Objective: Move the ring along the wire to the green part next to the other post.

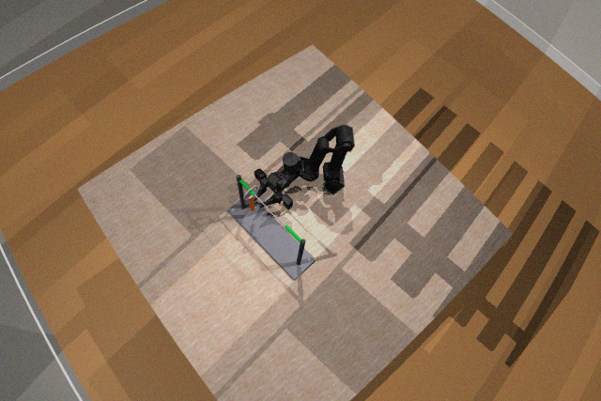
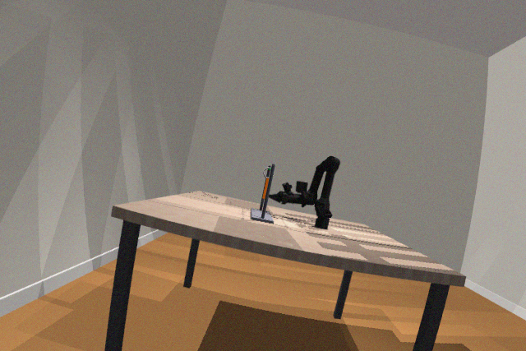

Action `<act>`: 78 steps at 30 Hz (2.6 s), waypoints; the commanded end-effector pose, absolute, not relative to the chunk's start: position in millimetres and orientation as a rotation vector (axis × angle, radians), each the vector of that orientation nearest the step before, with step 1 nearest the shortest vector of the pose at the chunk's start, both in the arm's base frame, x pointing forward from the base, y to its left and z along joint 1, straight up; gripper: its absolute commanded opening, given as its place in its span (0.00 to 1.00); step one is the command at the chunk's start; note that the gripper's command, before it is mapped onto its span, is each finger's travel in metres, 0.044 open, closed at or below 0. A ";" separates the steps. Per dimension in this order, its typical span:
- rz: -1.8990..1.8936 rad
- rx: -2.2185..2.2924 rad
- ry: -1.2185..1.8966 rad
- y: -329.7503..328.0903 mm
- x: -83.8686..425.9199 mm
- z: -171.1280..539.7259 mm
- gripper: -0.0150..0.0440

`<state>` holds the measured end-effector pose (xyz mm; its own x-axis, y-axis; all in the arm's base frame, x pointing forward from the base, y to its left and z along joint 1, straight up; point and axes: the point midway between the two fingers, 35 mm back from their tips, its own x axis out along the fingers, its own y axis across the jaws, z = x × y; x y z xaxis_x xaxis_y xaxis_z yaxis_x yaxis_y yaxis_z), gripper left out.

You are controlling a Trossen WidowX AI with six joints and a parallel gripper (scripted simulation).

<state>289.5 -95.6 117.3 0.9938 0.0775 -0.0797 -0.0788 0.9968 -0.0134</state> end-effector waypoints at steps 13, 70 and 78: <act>0.076 -0.016 0.071 -96.3 316.0 118.9 0.53; 0.079 -0.019 0.069 -89.1 350.6 114.5 0.39; 0.079 -0.019 0.069 -89.1 350.6 114.5 0.04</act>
<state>350.6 -89.1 114.5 0.9945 0.0785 -0.0695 -0.0798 0.9967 -0.0159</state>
